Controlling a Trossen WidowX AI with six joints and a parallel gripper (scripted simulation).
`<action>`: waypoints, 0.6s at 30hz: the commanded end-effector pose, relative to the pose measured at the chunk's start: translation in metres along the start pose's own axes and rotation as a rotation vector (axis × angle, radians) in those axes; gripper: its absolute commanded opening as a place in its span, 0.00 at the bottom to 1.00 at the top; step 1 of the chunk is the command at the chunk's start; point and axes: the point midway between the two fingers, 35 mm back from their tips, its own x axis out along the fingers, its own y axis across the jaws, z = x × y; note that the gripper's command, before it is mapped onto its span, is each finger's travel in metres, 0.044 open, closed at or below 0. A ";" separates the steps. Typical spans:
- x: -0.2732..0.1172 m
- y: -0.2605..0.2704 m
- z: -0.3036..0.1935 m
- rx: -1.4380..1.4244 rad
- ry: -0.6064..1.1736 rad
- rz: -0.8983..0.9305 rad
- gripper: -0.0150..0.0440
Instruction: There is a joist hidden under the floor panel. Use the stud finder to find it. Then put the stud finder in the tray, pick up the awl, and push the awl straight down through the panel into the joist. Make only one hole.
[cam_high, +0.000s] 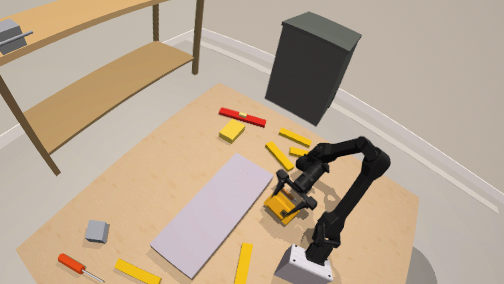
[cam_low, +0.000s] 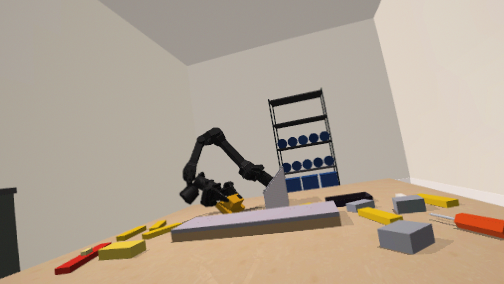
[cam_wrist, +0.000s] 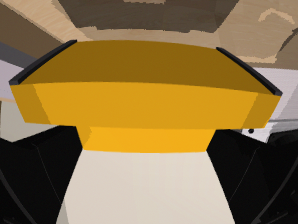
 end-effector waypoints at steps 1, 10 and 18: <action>-0.001 0.002 -0.001 -0.007 0.020 0.007 0.25; -0.009 0.011 -0.020 -0.003 0.057 0.031 0.25; -0.005 0.012 -0.011 -0.004 0.052 0.028 0.25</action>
